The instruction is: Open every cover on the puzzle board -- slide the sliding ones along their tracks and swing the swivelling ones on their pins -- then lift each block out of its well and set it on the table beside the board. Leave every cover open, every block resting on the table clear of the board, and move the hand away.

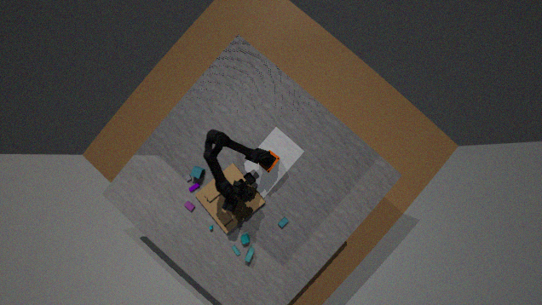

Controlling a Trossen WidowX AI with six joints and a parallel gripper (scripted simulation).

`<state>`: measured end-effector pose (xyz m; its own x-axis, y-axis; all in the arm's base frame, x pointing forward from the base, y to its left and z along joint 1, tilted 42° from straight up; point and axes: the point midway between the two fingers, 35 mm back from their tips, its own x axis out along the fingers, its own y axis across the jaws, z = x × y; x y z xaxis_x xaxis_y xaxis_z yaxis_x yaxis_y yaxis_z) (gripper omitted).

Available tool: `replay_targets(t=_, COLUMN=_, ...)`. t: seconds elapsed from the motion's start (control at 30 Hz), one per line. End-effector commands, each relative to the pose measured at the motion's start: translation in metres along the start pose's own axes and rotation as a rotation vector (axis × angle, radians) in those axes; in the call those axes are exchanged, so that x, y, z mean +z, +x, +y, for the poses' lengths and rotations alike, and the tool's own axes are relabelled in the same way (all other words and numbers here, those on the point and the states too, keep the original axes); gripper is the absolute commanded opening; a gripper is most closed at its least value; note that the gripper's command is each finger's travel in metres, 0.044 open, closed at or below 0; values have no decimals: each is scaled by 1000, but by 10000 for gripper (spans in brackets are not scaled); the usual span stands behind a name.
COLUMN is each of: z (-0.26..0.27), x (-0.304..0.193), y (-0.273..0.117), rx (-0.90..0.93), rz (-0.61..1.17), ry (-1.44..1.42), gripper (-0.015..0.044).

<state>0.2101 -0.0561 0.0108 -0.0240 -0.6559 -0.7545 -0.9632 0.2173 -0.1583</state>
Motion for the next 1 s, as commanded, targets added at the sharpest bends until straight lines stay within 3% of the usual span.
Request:
replay_targets(t=0.0, z=0, x=-1, y=4, rx=-1, rz=4, ry=-3, gripper=0)
replay_targets(t=0.97, z=-1, x=14, y=13, rx=-1, rz=2, ry=-3, gripper=0)
